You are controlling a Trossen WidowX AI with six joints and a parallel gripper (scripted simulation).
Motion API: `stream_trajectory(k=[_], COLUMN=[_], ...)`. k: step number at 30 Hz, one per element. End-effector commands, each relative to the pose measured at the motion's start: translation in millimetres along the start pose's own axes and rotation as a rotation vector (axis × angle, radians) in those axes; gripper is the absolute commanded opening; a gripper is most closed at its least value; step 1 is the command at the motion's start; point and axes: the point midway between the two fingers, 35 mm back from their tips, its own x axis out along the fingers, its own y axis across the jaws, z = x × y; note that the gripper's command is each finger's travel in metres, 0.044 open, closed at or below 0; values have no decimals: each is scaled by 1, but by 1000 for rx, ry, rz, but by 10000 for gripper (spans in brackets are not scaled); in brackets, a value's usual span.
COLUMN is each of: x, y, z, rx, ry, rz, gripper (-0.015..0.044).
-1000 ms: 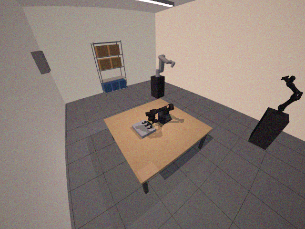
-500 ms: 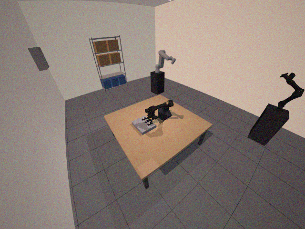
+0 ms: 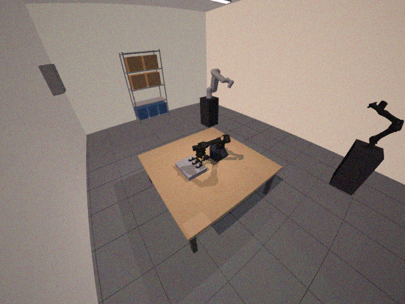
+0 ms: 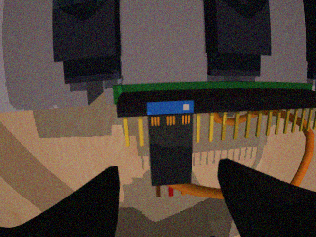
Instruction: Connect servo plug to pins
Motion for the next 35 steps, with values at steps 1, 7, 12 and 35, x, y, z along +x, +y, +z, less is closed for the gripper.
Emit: stream_trajectory(k=[1, 7, 12, 35], x=[-29, -55, -55, -55], y=[-2, -1, -1, -1], z=[4, 2, 2, 2], rx=[-6, -6, -6, -6], ry=[-13, -12, -12, -12], rz=[-8, -6, -6, -6], gripper=[341, 440, 440, 440])
